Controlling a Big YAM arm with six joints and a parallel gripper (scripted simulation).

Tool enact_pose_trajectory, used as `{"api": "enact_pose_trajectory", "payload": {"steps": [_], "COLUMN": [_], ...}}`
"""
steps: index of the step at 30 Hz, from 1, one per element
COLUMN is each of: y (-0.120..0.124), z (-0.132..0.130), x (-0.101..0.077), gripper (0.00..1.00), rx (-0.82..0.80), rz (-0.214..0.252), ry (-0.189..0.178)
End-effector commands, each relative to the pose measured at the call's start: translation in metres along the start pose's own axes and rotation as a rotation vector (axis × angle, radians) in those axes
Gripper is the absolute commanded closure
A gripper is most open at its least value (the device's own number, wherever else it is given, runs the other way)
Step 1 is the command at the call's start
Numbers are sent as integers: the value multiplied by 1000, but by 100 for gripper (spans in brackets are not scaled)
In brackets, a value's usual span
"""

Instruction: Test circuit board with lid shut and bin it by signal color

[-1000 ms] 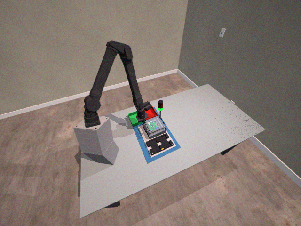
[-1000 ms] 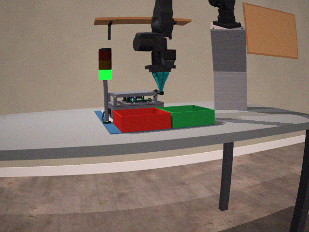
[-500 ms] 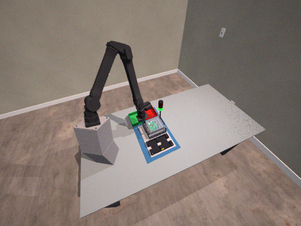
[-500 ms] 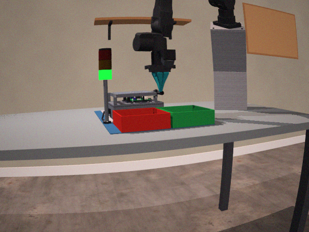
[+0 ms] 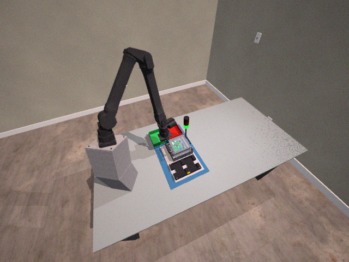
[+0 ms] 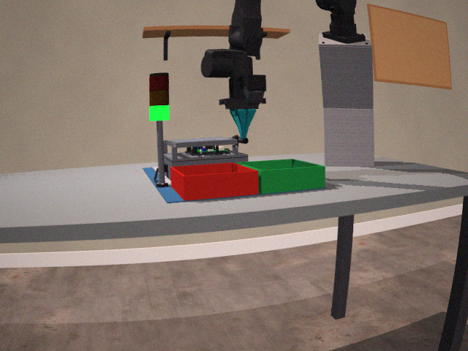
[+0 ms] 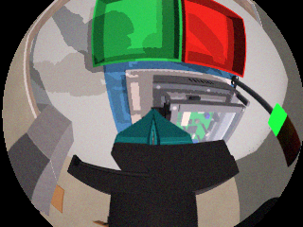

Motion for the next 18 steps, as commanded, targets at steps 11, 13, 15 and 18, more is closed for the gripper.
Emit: {"api": "enact_pose_trajectory", "payload": {"steps": [11,13,15,18], "y": [-4,-3,-3,-3], "z": [-1,0,0,0], "x": [0,0,0,0], "gripper": [100,100,100,100], "rx": [2,3,3,3], "rz": [0,1,1,1], "ry": [-2,-2,-2,-2]}}
Point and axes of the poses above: the point where the finger pads meet when closed, its own x axis out along the fingers, its own z axis across the jaws, y = z × x, the point moved 6 cm from there along -x, back along the fingers, and after that the axes turned 7 degrees about x, right-handed, at the moved point
